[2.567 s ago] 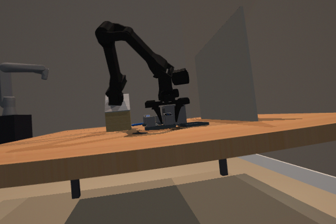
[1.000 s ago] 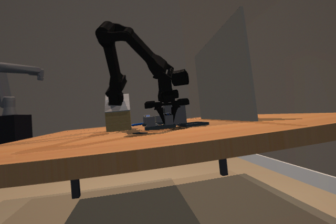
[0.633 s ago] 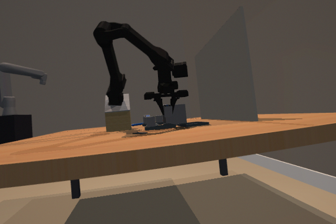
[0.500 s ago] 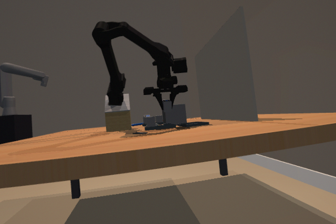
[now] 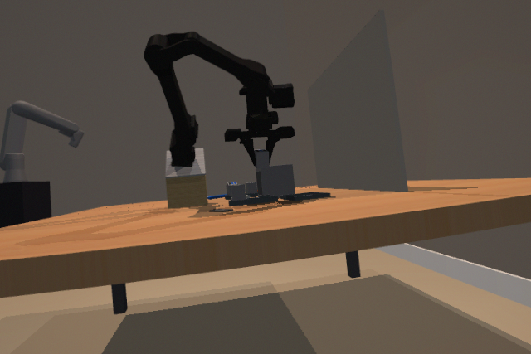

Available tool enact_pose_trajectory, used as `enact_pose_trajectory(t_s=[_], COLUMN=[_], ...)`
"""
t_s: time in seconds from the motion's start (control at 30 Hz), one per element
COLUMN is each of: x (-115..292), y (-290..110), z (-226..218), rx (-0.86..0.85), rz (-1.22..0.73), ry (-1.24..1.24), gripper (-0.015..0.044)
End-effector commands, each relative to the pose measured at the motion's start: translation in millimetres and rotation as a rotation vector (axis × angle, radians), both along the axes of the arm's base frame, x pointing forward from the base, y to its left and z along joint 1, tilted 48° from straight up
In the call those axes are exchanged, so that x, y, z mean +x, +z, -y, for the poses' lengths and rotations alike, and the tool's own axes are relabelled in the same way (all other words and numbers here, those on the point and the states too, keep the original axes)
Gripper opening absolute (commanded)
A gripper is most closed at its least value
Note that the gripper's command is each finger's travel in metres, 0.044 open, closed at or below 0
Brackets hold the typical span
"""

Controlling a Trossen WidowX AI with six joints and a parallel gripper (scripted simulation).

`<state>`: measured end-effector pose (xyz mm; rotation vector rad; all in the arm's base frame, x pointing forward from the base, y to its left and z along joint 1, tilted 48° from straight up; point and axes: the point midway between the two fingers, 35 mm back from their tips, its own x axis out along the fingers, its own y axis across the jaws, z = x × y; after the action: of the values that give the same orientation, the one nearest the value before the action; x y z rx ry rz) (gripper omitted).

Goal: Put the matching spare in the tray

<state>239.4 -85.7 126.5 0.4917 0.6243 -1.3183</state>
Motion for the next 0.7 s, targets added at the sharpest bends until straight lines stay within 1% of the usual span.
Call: enact_pose_trajectory(t_s=[0.0,0.33,0.5,0.67], x=[2.5,-5.6,-5.8,13.3], y=[13.0,52.7,55.6,58.9], z=[-10.8,-41.1,-43.0,-47.2], rx=[0.004,-0.001,-0.002,-0.001], rz=[0.013,0.018,0.019,0.02], ry=[0.003,0.001,0.001,0.001], gripper=[0.0,0.0,0.0,0.0])
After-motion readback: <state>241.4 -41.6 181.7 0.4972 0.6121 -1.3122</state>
